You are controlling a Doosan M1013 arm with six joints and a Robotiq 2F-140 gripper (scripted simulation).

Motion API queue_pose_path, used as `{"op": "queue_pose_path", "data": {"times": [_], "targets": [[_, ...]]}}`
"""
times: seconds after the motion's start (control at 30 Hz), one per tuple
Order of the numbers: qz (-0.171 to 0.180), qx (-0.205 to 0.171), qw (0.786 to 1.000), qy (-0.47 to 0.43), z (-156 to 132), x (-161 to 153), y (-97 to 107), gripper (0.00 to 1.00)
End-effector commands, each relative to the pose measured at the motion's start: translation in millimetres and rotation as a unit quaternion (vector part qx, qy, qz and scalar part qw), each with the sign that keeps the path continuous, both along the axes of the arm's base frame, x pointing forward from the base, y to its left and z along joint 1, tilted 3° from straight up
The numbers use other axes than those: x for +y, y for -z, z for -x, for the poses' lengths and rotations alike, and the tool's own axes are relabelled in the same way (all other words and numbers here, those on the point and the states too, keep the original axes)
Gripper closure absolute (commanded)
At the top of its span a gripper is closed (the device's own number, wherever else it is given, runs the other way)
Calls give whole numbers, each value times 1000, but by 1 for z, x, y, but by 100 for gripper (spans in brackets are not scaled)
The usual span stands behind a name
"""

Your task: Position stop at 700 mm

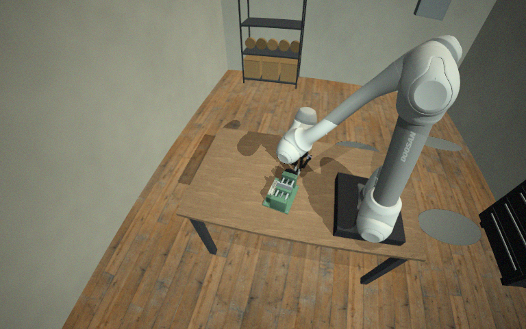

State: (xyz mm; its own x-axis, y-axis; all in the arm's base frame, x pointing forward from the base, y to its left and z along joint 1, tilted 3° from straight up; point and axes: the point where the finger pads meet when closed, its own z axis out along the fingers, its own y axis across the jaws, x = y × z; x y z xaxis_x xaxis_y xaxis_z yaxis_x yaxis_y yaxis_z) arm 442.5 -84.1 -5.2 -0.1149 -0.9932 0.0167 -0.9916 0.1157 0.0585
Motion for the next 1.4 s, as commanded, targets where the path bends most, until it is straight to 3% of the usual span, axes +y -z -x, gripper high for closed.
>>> {"op": "queue_pose_path", "data": {"times": [0.0, 0.67, 1.37], "targets": [[0, 0, 1000, 0, 0, 0, 3, 96], [0, 0, 1000, 0, -9, -1, 17, 96], [0, 0, 1000, 0, -36, -5, 22, 96]]}}
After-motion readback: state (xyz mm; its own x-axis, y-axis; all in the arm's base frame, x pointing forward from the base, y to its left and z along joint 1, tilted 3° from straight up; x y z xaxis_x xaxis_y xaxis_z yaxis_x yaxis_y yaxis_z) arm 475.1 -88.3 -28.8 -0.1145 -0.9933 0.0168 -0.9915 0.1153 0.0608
